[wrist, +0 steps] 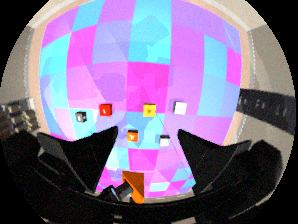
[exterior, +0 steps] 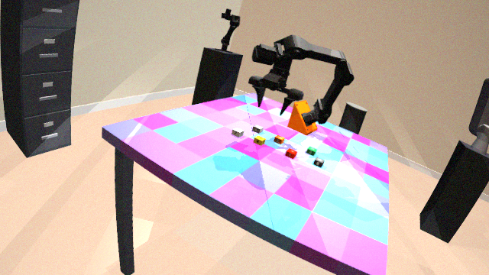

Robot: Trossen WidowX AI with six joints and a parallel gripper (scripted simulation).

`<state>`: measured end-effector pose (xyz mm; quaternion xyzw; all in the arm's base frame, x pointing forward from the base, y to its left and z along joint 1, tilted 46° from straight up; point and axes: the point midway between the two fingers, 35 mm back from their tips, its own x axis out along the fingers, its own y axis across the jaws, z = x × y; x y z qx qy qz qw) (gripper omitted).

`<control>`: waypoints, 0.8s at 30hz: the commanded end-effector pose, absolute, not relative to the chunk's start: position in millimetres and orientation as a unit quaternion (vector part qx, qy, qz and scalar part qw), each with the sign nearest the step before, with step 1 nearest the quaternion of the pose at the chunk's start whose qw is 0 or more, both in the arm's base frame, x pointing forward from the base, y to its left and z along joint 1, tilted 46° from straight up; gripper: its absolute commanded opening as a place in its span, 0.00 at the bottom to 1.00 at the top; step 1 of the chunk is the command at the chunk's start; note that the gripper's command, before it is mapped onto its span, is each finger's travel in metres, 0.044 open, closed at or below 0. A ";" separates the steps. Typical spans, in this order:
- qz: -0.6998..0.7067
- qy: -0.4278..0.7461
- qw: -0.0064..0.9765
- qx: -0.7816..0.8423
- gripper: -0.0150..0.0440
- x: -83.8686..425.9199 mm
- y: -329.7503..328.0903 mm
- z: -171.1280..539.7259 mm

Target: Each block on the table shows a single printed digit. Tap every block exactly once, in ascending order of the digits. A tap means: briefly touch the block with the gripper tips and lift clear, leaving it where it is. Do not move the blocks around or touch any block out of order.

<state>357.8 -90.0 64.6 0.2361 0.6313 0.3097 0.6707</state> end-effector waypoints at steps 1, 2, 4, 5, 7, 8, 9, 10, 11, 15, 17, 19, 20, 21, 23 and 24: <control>0.311 0.631 0.672 0.232 0.93 358.0 -90.3 64.1; 0.311 0.631 0.672 0.232 0.93 358.0 -90.3 64.1; 0.311 0.631 0.672 0.232 0.93 358.0 -90.3 64.1; 0.311 0.631 0.672 0.232 0.93 358.6 -91.9 62.8; 0.310 0.631 0.672 0.232 0.93 362.6 -104.5 51.5; 0.309 0.632 0.672 0.232 0.93 365.1 -114.5 42.0; 0.309 0.632 0.672 0.232 0.93 367.1 -124.5 32.2; 0.309 0.632 0.672 0.231 0.93 368.7 -134.4 22.4; 0.309 0.632 0.673 0.231 0.93 369.6 -144.1 12.5; 0.310 0.631 0.673 0.230 0.93 370.0 -157.5 -1.9; 0.310 0.631 0.673 0.230 0.93 370.0 -157.5 -1.9; 0.310 0.631 0.673 0.230 0.93 370.0 -157.5 -1.9; 0.310 0.631 0.673 0.230 0.93 370.0 -157.5 -1.9; 0.310 0.631 0.673 0.230 0.93 370.0 -157.5 -1.9; 0.310 0.631 0.673 0.230 0.93 370.0 -157.5 -1.9; 0.310 0.631 0.673 0.230 0.93 370.0 -157.5 -1.9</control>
